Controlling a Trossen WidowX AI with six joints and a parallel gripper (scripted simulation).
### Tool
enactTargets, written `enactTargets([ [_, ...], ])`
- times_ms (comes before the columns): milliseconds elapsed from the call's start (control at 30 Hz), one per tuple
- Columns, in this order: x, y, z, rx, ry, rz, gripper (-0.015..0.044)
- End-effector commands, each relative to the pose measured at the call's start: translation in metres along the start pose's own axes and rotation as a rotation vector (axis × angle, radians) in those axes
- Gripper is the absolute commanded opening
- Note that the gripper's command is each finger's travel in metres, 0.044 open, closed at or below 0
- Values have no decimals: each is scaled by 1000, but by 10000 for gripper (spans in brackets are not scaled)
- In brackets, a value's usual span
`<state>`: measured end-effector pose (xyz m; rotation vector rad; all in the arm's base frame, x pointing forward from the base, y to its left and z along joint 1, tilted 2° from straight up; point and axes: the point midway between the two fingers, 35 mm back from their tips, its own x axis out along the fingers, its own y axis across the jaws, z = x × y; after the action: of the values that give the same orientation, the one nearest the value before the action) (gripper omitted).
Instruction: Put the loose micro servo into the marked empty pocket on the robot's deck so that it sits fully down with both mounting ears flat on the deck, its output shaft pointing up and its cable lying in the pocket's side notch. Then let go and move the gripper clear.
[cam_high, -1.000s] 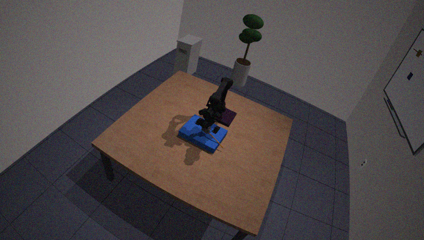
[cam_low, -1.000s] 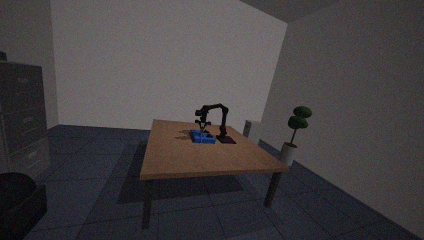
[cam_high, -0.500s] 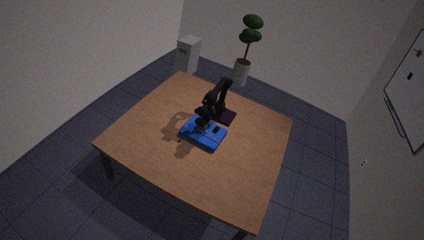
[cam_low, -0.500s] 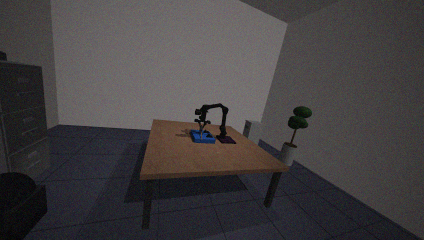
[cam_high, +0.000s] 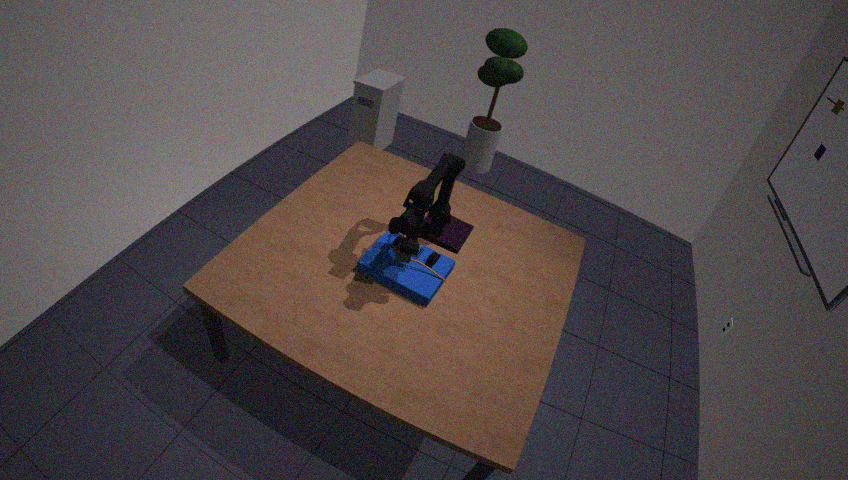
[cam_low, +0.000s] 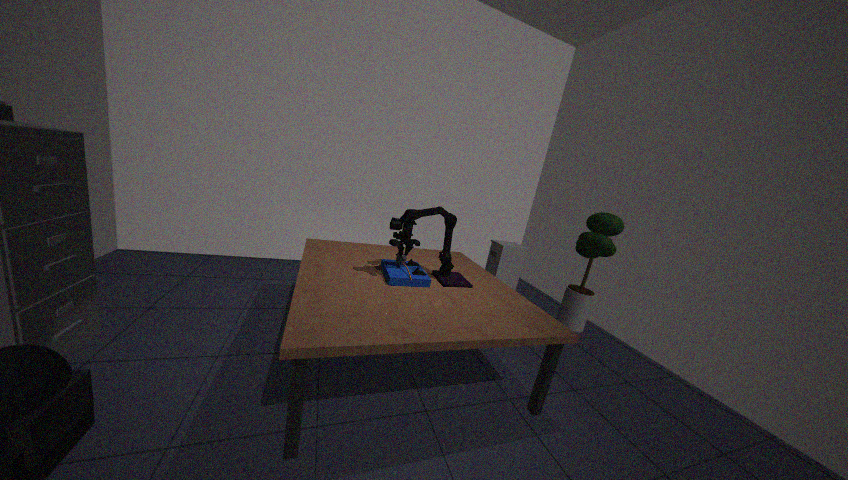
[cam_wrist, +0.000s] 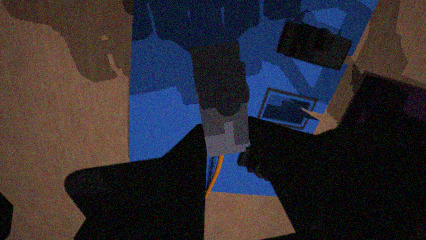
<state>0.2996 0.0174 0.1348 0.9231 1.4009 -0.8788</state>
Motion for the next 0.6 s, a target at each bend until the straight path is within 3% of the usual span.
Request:
enactTargets([
  [0, -1, 0, 1, -147, -5, 2, 0],
  [567, -1, 0, 1, -741, -5, 1, 0],
])
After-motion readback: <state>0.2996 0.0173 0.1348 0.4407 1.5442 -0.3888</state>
